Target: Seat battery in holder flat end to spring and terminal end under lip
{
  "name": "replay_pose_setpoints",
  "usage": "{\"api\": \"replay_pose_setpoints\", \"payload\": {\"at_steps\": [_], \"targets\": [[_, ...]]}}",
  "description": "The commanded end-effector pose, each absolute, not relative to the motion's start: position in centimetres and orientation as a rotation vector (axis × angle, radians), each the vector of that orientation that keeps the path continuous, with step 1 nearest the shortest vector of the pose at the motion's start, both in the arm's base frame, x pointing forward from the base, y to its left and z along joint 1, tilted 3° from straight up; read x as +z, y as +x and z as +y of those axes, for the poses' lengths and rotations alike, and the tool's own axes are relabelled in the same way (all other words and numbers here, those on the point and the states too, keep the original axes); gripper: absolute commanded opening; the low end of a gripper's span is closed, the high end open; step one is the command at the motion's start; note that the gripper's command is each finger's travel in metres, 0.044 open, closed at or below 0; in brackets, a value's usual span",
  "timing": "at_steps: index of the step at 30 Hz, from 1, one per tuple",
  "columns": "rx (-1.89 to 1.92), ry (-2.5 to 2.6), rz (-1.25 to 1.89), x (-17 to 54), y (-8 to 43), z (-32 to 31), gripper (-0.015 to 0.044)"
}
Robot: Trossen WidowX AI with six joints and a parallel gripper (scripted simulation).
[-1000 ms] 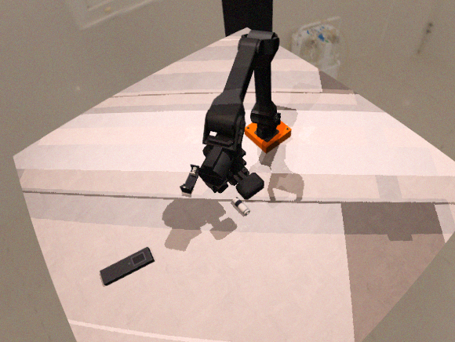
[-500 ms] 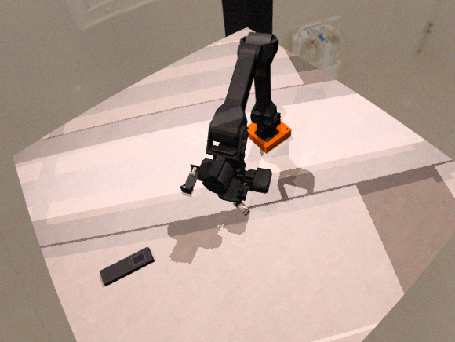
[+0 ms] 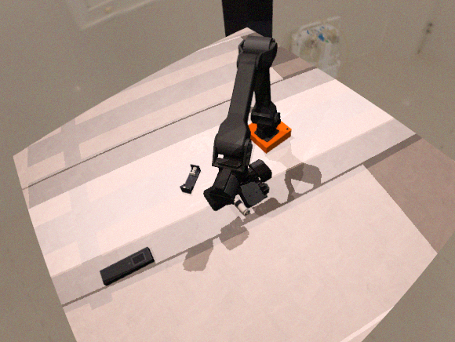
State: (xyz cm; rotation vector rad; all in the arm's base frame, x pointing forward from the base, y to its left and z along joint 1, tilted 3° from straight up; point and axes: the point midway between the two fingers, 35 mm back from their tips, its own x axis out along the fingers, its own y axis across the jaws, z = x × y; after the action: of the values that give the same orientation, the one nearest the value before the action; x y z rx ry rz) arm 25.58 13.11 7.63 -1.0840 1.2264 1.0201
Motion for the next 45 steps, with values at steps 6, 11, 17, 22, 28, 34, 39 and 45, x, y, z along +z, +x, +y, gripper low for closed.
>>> {"api": "replay_pose_setpoints", "payload": {"at_steps": [6, 11, 17, 22, 28, 34, 39, 45], "targets": [[1.087, -1.163, 1.196, 7.0, 25.5, 13.1, 0.0232], [1.087, -1.163, 1.196, 6.2, 25.6, 13.1, 0.0232], [1.087, -1.163, 1.196, 5.3, 25.7, 13.1, 0.0232], [1.087, -1.164, 1.196, 4.4, 25.8, 13.1, 0.0232], [1.087, -1.164, 1.196, 3.5, 25.9, 13.1, 0.0232], [1.087, -1.164, 1.196, 2.5, 25.9, 13.1, 0.0232], [1.087, -1.164, 1.196, 2.0, 25.9, 13.1, 0.0232], [1.087, -1.164, 1.196, 2.0, 25.9, 13.1, 0.0094]]}}
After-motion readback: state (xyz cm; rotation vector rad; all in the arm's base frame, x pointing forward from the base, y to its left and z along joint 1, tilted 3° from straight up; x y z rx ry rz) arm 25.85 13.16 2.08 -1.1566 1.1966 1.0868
